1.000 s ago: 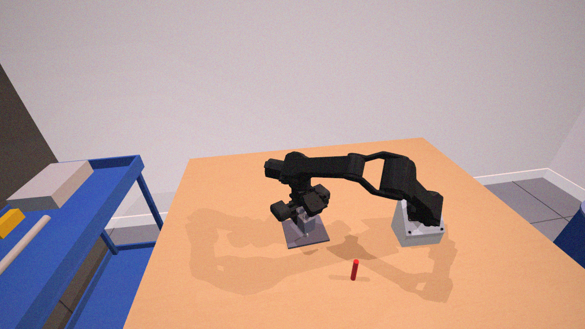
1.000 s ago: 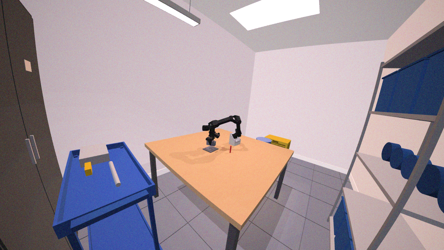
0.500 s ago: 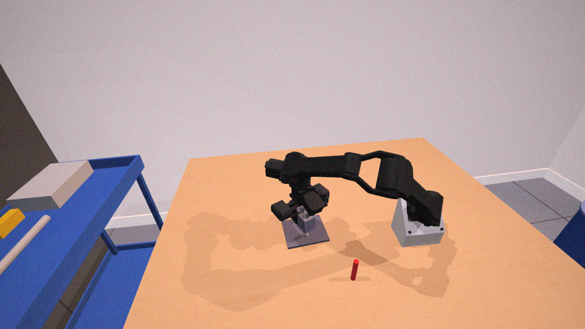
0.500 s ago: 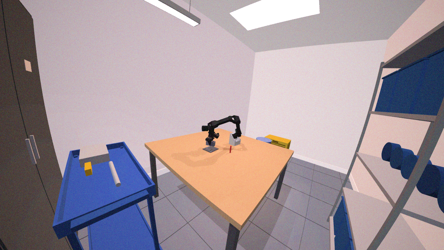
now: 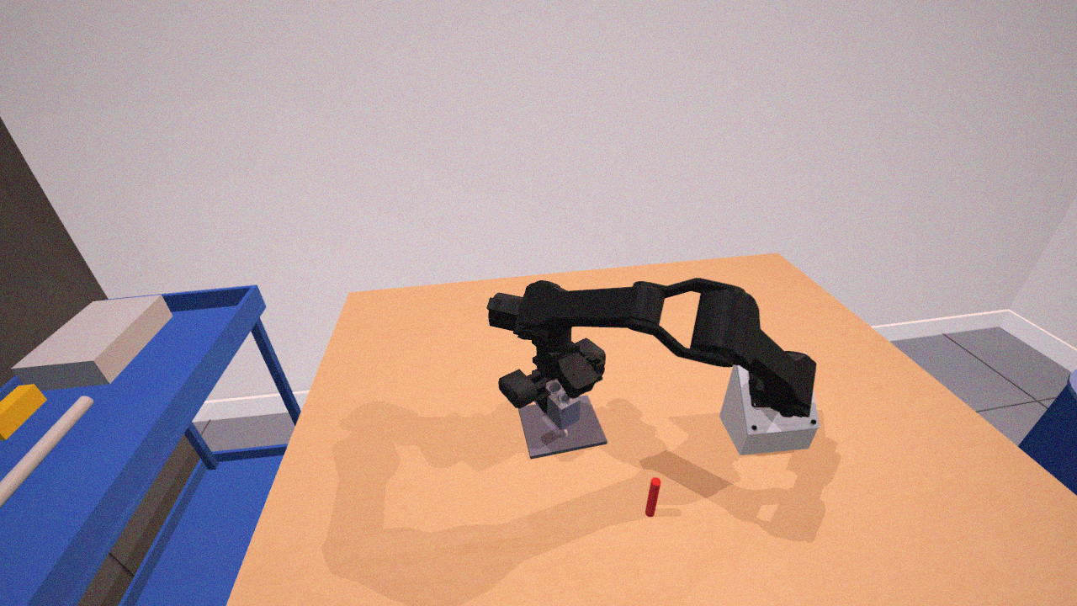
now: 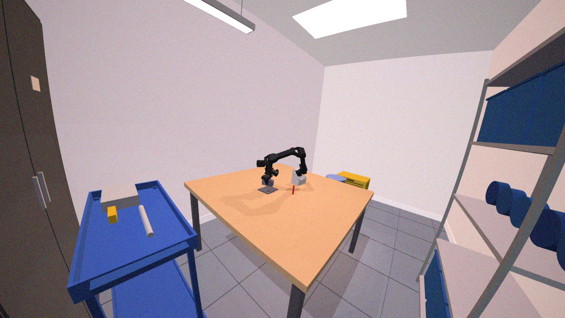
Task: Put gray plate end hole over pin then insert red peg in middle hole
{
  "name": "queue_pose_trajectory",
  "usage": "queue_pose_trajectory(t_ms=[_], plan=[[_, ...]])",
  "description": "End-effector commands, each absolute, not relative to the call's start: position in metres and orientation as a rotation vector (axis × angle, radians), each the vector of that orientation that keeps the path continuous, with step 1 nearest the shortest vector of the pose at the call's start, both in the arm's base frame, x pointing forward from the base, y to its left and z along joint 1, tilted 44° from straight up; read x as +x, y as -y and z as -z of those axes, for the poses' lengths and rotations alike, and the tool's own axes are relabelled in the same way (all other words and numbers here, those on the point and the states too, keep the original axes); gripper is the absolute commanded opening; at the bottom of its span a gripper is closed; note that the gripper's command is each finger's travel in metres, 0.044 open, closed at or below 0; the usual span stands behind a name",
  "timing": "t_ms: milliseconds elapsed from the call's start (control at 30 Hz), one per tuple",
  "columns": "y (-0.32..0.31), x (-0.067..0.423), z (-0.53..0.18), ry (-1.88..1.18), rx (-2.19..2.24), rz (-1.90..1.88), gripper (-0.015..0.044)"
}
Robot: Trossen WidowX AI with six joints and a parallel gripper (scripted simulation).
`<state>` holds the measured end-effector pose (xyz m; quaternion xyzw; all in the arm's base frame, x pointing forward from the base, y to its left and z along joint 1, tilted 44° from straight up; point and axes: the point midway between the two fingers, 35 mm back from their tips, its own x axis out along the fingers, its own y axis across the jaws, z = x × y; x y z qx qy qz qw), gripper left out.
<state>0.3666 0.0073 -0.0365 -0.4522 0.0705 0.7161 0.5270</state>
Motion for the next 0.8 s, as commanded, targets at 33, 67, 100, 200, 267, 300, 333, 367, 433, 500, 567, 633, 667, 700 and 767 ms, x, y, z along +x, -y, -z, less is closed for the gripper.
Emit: queue_pose_trajectory(t_ms=[33, 67, 100, 200, 267, 300, 333, 367, 433, 500, 567, 633, 667, 700, 767], plan=[[-0.014, 0.365, 0.044, -0.173, -1.076, -1.715, 0.0000], [-0.015, 0.365, 0.046, -0.173, -1.076, -1.715, 0.0000], [-0.016, 0.364, 0.047, -0.173, -1.076, -1.715, 0.0000], [-0.017, 0.364, 0.048, -0.173, -1.076, -1.715, 0.0000], [-0.018, 0.364, 0.049, -0.173, -1.076, -1.715, 0.0000], [-0.019, 0.364, 0.049, -0.173, -1.076, -1.715, 0.0000], [-0.019, 0.364, 0.050, -0.173, -1.076, -1.715, 0.0000], [-0.020, 0.364, 0.051, -0.173, -1.076, -1.715, 0.0000], [-0.023, 0.364, 0.054, -0.173, -1.076, -1.715, 0.0000], [-0.025, 0.364, 0.056, -0.172, -1.076, -1.715, 0.0000], [-0.027, 0.364, 0.058, -0.172, -1.075, -1.715, 0.0000], [-0.030, 0.364, 0.061, -0.172, -1.075, -1.715, 0.0000], [-0.031, 0.364, 0.062, -0.172, -1.075, -1.715, 0.0000], [-0.032, 0.364, 0.063, -0.172, -1.075, -1.715, 0.0000], [-0.033, 0.363, 0.065, -0.172, -1.075, -1.715, 0.0000]])
